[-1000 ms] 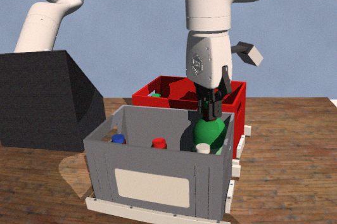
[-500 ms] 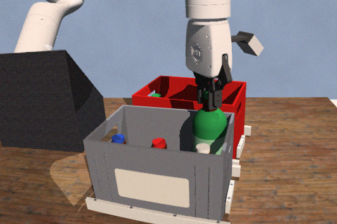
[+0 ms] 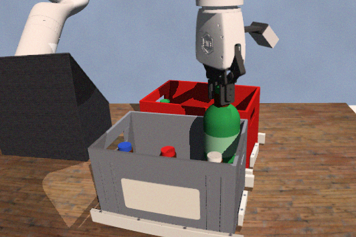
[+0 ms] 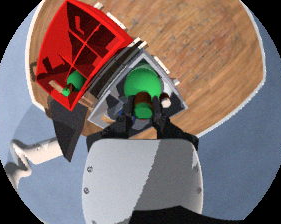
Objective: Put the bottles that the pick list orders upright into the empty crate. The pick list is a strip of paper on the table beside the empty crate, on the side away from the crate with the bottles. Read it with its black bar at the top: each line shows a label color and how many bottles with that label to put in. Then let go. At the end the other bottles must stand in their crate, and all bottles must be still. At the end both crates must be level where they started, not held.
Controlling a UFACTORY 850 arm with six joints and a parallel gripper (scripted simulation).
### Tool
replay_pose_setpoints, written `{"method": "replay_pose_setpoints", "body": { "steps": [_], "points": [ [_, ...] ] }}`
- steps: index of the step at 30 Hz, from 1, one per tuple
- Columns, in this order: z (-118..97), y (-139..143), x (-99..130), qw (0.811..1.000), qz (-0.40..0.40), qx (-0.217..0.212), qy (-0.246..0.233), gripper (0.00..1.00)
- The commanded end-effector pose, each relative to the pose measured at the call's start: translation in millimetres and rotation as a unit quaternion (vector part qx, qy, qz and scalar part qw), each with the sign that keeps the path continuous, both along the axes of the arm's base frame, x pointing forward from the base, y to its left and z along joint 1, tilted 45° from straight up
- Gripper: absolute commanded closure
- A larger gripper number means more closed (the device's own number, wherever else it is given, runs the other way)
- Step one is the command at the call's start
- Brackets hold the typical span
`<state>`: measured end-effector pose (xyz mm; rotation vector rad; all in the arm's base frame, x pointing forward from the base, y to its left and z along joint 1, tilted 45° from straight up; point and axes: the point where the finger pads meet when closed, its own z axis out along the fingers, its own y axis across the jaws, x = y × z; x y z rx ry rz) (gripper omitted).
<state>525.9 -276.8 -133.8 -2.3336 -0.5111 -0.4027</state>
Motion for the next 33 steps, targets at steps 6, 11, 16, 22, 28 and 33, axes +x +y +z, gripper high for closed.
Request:
{"method": "replay_pose_setpoints", "body": {
  "steps": [6,11,16,22,28,33],
  "points": [
    [11.6,-11.9,-1.6,1.000,0.000,-0.001,-0.001,1.00],
    [17.5,-17.7,-2.7,1.000,0.000,-0.001,-0.001,1.00],
    [21.0,-21.1,-3.5,1.000,0.000,-0.001,-0.001,1.00],
    [28.1,-28.1,-4.9,1.000,0.000,-0.001,-0.001,1.00],
    [35.1,-35.1,-6.3,1.000,0.000,-0.001,-0.001,1.00],
    [38.6,-38.5,-7.1,1.000,0.000,-0.001,-0.001,1.00]
  ]
}}
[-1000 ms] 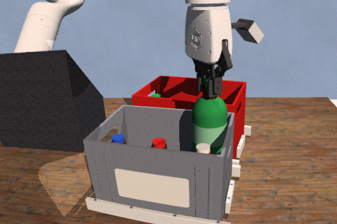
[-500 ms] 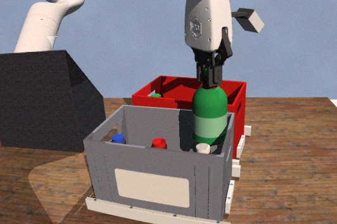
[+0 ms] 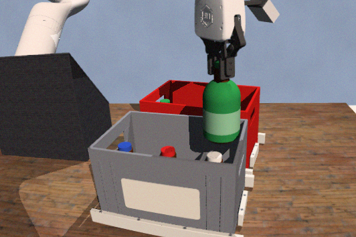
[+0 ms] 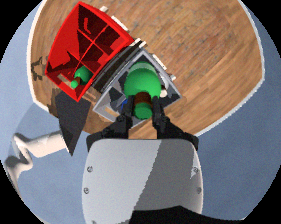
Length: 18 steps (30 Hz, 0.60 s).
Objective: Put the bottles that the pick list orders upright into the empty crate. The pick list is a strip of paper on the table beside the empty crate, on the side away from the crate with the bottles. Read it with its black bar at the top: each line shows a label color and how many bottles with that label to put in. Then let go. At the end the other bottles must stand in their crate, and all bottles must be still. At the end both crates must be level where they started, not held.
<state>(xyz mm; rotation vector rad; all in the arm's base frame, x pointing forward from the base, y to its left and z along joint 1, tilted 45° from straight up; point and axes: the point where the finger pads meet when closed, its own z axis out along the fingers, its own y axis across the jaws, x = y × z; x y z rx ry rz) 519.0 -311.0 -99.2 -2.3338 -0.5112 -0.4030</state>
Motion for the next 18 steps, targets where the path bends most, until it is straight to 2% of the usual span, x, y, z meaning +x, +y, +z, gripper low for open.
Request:
{"method": "replay_pose_setpoints", "body": {
  "steps": [1,18],
  "points": [
    [5.3,-5.5,-0.4,1.000,0.000,-0.001,-0.001,1.00],
    [22.9,-22.9,-4.0,1.000,0.000,-0.001,-0.001,1.00]
  ]
}}
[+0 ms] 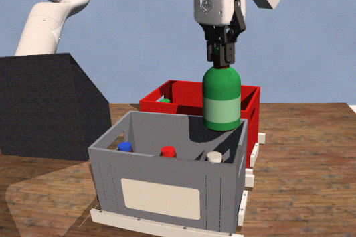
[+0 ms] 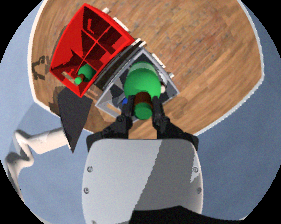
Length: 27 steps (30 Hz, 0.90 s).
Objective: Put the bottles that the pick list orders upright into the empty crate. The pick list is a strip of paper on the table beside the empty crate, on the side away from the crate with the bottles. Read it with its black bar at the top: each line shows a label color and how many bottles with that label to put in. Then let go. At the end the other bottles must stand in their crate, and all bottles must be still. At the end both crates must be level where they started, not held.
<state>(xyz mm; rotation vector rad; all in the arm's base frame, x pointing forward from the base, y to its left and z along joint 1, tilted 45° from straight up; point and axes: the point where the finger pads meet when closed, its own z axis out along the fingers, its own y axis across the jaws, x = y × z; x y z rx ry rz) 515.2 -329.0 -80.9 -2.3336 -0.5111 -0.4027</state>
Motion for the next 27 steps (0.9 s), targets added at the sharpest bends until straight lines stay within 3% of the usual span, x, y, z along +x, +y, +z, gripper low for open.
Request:
{"method": "replay_pose_setpoints", "body": {
  "steps": [1,14,27],
  "points": [
    [5.8,-6.1,-0.5,1.000,0.000,-0.001,-0.001,1.00],
    [7.4,-7.7,-0.8,1.000,0.000,-0.001,-0.001,1.00],
    [24.5,10.9,-6.9,1.000,0.000,-0.001,-0.001,1.00]
  ]
}}
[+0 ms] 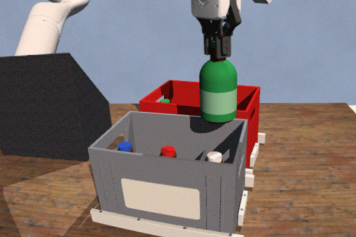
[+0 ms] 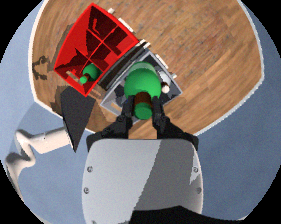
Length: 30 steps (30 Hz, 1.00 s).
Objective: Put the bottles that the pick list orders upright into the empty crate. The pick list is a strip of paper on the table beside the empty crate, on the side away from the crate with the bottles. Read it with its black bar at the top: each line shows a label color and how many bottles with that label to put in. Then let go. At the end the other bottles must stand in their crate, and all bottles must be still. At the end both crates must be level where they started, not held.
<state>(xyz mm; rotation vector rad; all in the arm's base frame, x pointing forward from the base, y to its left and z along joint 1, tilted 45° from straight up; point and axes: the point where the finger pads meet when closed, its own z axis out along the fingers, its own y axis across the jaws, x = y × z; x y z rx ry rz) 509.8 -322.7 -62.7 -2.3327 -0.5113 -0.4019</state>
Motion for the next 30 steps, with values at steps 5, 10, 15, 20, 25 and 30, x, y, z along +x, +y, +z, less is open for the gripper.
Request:
{"method": "replay_pose_setpoints", "body": {
  "steps": [5,10,15,20,25,30],
  "points": [
    [10.2,8.9,-2.9,1.000,-0.001,-0.001,-0.001,1.00],
    [16.7,16.0,-5.2,1.000,-0.001,-0.001,-0.001,1.00],
    [23.3,23.2,-7.6,1.000,-0.001,-0.001,-0.001,1.00],
    [28.6,28.9,-9.5,1.000,-0.001,-0.001,-0.001,1.00],
    [33.8,34.7,-11.4,1.000,-0.001,-0.001,-0.001,1.00],
    [40.4,41.8,-13.8,1.000,-0.001,-0.001,-0.001,1.00]
  ]
}}
